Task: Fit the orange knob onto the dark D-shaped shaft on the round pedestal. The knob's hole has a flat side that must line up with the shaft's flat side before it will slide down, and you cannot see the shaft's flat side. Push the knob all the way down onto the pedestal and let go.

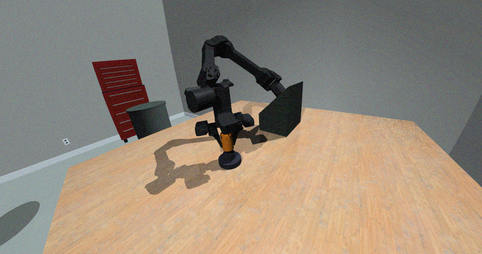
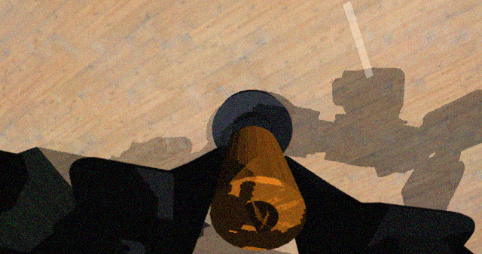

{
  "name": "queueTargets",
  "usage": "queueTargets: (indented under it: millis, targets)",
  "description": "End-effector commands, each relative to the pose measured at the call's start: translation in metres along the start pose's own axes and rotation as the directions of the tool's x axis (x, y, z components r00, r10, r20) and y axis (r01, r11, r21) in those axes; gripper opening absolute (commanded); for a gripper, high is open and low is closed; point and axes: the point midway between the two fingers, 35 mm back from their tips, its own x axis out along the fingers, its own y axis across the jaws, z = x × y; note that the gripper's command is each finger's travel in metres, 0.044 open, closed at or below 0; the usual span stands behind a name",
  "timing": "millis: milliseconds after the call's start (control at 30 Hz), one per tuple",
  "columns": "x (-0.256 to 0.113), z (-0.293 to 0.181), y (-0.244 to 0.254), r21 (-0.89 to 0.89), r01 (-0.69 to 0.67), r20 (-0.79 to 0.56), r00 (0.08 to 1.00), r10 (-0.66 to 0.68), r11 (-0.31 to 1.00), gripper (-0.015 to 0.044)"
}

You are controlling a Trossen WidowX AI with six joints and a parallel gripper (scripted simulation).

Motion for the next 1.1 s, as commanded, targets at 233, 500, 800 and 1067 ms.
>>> queueTargets:
  millis: [233,500,800,1067]
  targets:
    - [0.0026,0.0002,0.0003,-0.005,0.001,0.002,1.000,-0.001,1.000,0.0000]
    - [-0.0015,0.0005,-0.0006,-0.005,0.001,0.002,1.000,-0.001,1.000,0.0000]
    - [-0.0029,0.0014,-0.0015,-0.172,0.001,0.002,1.000,-0.001,0.985,0.0000]
    - [-0.0005,0.0009,0.0006,-0.213,0.001,0.002,1.000,-0.001,0.977,0.0000]
